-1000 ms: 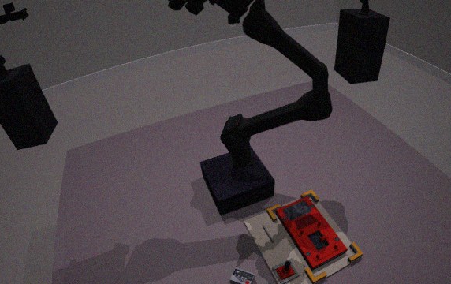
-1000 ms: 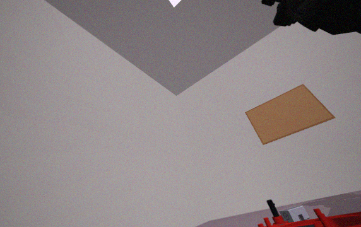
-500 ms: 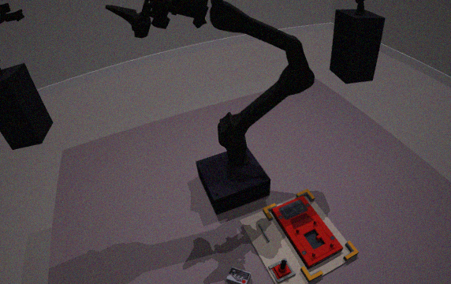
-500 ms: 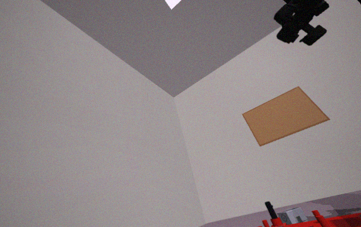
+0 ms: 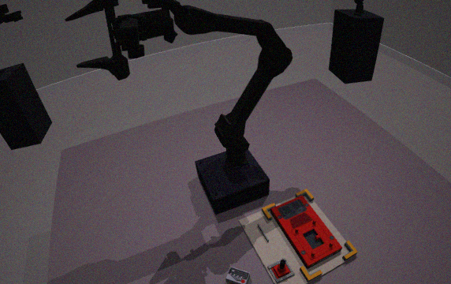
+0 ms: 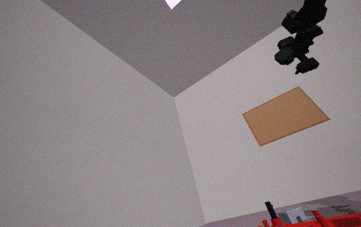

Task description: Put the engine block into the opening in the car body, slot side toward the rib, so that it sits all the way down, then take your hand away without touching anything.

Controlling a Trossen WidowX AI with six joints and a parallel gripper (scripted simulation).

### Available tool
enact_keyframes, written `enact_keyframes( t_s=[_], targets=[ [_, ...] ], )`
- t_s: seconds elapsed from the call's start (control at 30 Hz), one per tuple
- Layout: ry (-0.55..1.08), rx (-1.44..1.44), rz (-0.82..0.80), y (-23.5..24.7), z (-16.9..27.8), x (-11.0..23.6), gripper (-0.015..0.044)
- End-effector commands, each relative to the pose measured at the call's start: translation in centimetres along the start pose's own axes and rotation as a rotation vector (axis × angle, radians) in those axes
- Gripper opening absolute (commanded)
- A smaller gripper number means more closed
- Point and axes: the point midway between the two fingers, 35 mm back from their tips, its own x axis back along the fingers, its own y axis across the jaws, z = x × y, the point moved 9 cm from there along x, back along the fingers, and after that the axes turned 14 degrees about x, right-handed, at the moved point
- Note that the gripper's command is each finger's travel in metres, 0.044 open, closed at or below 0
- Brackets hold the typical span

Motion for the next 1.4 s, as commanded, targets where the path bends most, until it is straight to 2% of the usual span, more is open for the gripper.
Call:
enact_keyframes(
  t_s=[0.0, 0.37, 0.7, 1.03, 1.37],
  targets=[
    [-0.067, -0.055, -0.078, 1.2, -1.2, -2.0, 0.0440],
    [-0.294, -0.166, -0.331, 5.0, -7.3, -7.0, 0.0440],
    [-0.481, -0.184, -0.574, 8.6, -14.8, -9.3, 0.0440],
    [-0.635, -0.112, -0.850, 12.6, -22.8, -9.1, 0.0440],
    [-0.753, 0.049, -1.129, 16.5, -30.5, -6.1, 0.0440]
  ],
)
